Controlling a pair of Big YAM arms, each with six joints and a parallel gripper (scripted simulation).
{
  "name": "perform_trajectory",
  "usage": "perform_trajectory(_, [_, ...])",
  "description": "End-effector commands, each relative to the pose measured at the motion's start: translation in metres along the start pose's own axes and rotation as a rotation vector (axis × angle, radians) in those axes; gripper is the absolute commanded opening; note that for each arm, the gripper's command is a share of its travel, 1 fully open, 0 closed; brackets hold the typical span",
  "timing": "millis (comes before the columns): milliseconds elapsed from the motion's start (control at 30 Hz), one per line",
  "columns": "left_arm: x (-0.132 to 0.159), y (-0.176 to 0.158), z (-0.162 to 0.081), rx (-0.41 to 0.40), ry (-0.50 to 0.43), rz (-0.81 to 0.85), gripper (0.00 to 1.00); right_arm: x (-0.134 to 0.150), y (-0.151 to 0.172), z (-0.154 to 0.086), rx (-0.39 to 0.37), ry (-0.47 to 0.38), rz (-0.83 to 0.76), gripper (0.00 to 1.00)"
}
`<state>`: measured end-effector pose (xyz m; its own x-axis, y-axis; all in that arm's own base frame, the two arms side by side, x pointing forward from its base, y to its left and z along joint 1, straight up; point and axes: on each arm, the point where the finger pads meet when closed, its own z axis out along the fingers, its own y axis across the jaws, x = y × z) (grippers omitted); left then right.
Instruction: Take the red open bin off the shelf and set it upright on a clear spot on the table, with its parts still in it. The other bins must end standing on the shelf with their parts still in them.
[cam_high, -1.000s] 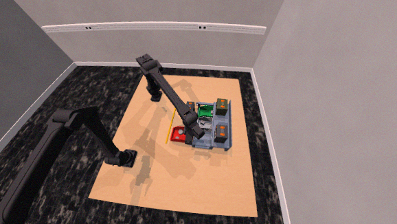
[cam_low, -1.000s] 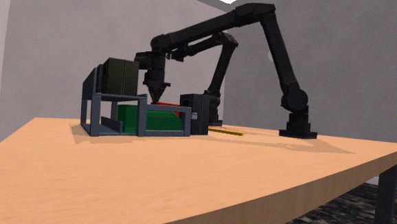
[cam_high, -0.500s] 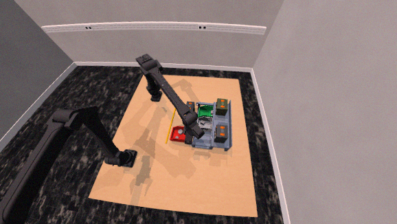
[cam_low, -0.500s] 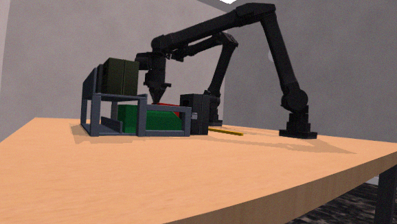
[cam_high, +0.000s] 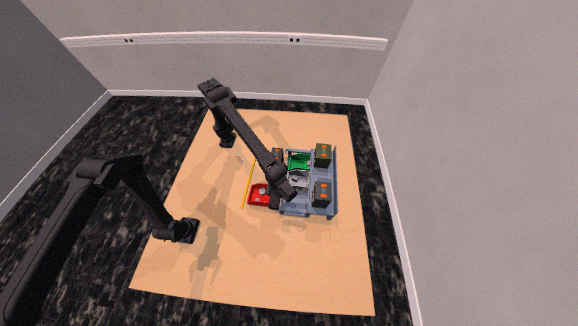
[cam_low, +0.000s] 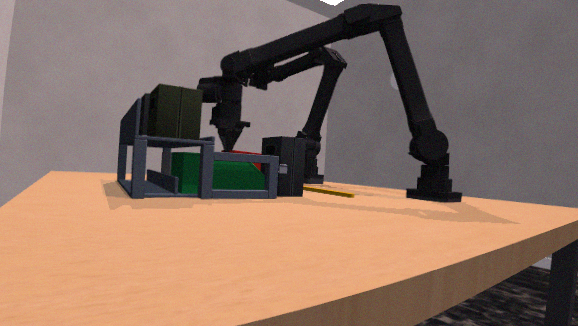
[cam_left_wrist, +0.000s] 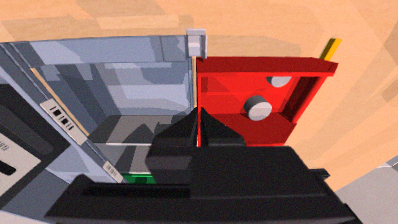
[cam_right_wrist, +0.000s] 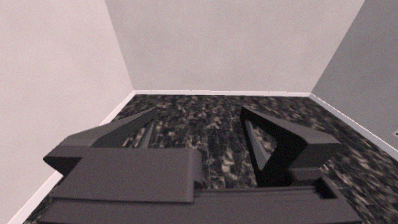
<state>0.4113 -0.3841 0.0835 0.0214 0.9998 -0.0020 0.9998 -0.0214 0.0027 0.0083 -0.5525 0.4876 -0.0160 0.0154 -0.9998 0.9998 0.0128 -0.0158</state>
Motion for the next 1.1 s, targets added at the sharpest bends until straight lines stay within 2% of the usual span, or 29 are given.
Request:
perform_trajectory(0, [-0.0067, 0.0023, -0.0368, -0.05, -0.054, -0.005, 0.0, -0.0127, -0.0057, -0.0079, 0.007, -0.016, 0.016, 1.0])
perform_trajectory(1067, [-0.0041, 0.004, -0.0344, -0.048, -0.051, -0.01, 0.0, -0.0127, -0.0057, -0.0079, 0.007, -0.016, 0.016, 1.0])
